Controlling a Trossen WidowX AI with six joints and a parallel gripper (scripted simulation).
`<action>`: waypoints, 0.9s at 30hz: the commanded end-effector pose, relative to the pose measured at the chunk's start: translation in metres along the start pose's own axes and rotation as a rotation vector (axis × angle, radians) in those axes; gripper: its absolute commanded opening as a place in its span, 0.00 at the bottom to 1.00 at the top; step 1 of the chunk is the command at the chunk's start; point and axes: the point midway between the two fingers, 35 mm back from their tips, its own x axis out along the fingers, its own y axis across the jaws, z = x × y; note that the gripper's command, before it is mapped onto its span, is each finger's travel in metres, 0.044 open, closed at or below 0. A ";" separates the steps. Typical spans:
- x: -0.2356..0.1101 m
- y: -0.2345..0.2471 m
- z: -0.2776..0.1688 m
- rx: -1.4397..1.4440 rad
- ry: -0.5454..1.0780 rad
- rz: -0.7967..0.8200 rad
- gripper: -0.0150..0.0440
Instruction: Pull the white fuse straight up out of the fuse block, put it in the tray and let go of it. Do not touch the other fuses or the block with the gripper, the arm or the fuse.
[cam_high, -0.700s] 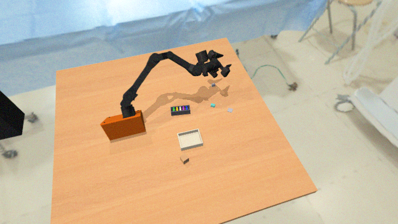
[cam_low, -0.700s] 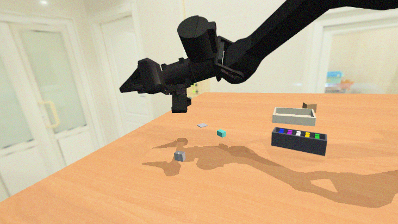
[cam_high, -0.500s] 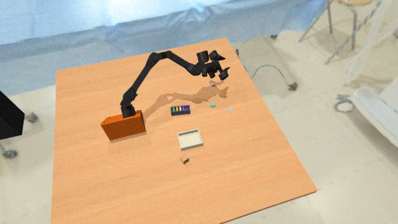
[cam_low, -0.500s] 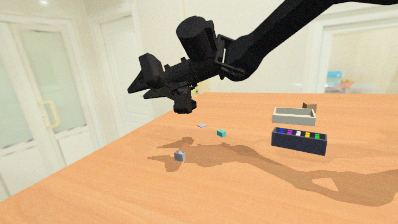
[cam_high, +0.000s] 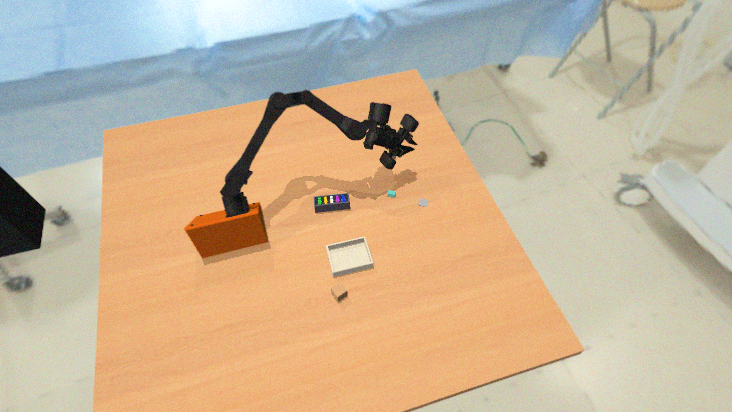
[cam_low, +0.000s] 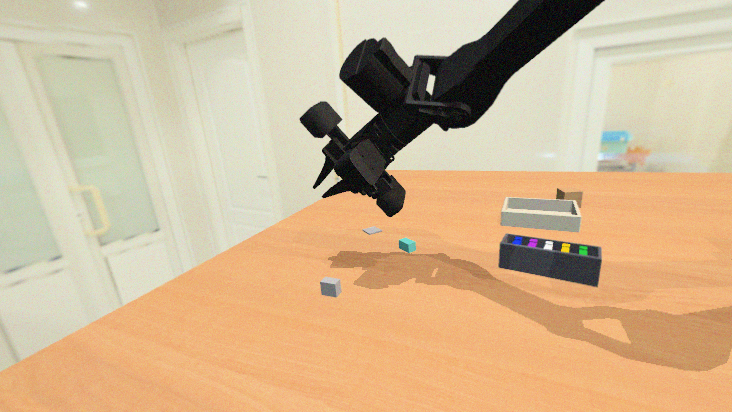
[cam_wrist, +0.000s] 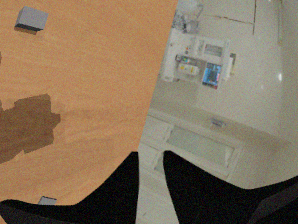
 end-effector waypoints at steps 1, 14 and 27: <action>-0.040 0.061 -0.030 0.809 0.171 0.227 0.38; -0.095 0.124 -0.042 1.704 0.519 0.347 0.38; -0.161 0.177 -0.029 2.556 1.052 0.267 0.38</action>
